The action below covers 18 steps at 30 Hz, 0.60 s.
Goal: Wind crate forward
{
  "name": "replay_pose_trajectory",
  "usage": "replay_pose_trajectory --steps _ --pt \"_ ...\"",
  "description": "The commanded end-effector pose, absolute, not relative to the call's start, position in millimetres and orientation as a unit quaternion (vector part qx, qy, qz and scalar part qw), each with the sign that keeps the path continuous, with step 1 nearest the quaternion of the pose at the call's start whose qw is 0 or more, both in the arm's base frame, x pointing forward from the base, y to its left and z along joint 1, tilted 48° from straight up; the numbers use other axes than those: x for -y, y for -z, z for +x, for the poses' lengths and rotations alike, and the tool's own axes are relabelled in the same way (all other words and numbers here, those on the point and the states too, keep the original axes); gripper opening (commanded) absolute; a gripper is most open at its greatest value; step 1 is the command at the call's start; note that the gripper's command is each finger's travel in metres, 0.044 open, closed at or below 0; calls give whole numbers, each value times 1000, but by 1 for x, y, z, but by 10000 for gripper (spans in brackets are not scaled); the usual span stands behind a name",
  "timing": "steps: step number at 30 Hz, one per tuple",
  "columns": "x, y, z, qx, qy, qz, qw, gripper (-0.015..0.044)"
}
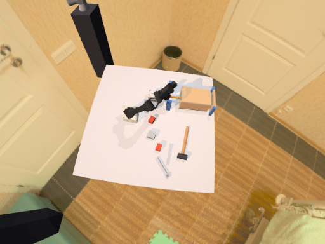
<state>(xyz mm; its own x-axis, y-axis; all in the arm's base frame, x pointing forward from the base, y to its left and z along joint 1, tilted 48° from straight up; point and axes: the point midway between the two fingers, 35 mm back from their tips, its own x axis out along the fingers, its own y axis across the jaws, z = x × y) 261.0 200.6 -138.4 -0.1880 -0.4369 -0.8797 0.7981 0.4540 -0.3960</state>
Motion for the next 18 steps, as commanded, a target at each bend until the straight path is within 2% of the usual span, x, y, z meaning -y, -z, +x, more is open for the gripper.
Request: replay_pose_trajectory --steps 1,18 --pt "-205 145 263 -587 499 156 618 0" --pt "-221 162 264 -587 499 156 618 0"
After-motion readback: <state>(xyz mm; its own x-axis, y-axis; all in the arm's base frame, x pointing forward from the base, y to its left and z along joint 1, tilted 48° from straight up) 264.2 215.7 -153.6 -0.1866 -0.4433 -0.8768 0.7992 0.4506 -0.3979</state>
